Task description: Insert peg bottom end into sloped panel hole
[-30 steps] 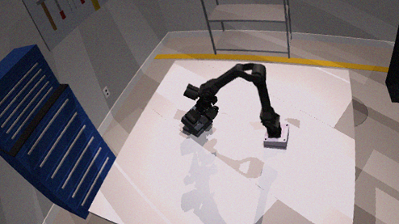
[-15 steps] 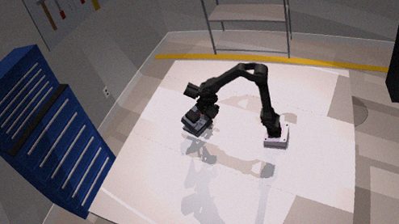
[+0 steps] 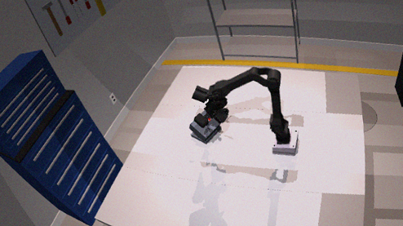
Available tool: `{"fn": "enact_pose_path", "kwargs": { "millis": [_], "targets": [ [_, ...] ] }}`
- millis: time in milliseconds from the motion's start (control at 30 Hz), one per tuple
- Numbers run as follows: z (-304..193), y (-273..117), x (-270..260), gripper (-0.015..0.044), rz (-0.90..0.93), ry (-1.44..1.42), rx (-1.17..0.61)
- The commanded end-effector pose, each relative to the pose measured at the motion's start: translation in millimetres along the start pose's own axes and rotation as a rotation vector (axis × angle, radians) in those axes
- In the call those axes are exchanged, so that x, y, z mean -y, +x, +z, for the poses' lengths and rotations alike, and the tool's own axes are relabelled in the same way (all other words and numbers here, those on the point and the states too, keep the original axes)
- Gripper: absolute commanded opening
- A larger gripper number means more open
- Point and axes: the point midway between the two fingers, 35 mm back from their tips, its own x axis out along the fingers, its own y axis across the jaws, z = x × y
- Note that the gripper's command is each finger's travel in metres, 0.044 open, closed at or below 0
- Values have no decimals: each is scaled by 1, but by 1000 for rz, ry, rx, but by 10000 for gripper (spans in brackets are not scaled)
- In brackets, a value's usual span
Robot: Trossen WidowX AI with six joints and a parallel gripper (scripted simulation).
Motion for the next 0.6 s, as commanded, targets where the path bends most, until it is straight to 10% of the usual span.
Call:
{"fn": "enact_pose_path", "kwargs": {
  "millis": [0, 567],
  "targets": [
    [-2, -9, 0, 440, 2, 5, -7],
    [0, -44, 1, 440, -1, 1, -3]
  ]
}}
